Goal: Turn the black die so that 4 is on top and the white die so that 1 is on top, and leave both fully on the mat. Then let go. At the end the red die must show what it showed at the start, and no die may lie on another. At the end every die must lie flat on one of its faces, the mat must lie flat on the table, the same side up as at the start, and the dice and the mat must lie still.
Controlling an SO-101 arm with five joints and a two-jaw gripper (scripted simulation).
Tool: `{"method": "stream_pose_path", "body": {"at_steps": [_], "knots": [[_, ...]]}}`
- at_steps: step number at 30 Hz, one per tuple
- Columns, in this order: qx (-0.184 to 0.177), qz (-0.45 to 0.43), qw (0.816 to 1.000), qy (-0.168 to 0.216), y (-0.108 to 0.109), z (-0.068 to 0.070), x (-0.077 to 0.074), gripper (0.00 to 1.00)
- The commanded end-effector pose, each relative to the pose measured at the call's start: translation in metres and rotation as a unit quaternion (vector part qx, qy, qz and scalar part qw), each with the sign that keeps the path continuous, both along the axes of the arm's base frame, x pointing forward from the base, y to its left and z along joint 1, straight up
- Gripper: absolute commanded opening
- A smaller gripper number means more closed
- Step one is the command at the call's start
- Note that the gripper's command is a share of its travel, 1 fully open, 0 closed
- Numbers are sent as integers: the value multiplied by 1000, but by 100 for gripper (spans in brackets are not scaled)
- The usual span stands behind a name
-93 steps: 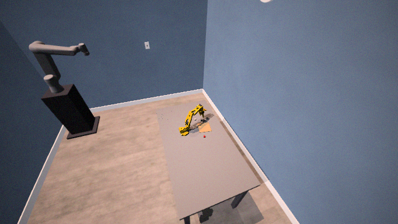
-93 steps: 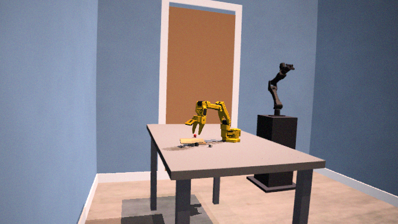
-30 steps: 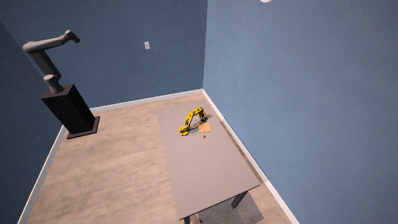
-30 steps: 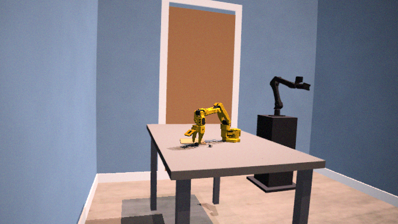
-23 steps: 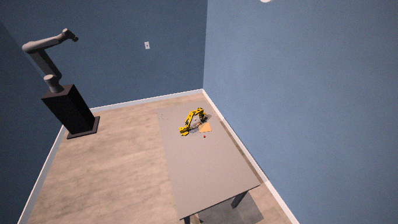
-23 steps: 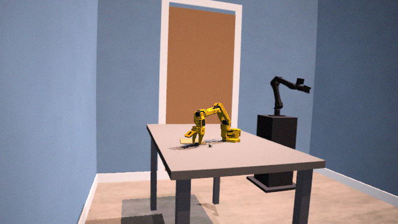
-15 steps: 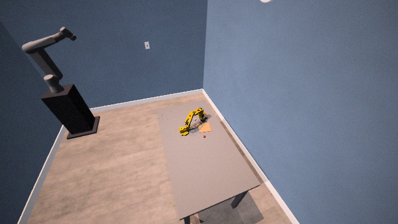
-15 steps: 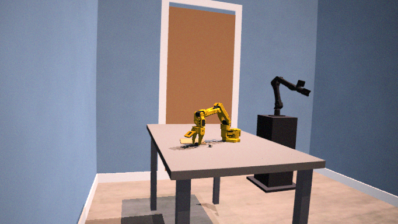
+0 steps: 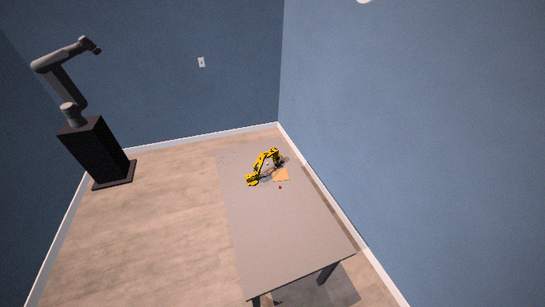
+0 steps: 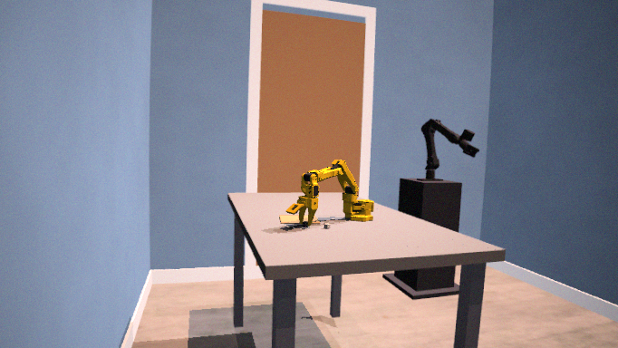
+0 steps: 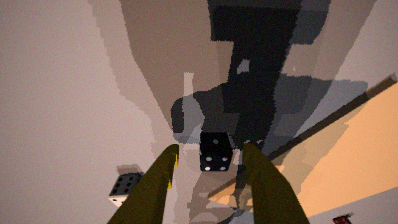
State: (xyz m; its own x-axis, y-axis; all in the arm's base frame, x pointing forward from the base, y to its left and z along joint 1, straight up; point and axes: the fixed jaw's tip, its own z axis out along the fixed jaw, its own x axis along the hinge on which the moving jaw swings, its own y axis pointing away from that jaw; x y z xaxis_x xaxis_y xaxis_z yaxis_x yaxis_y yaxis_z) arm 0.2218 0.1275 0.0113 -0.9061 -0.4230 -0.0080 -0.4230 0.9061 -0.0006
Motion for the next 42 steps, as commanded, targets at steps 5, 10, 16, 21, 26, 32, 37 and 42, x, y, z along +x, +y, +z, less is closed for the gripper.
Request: {"method": "stream_pose_path", "body": {"at_steps": [5,10,16,21,26,32,37,42], "knots": [[9,1,1000,-16,1,6,4,19],[9,1,1000,-16,-1,6,5,15],[9,1,1000,-16,-4,6,6,10],[8,1,1000,-16,-5,6,7,9],[8,1,1000,-16,-6,6,7,7],[8,1,1000,-16,-6,6,7,7],[8,1,1000,-16,-6,6,7,6],[8,1,1000,-16,-6,6,7,4]]}}
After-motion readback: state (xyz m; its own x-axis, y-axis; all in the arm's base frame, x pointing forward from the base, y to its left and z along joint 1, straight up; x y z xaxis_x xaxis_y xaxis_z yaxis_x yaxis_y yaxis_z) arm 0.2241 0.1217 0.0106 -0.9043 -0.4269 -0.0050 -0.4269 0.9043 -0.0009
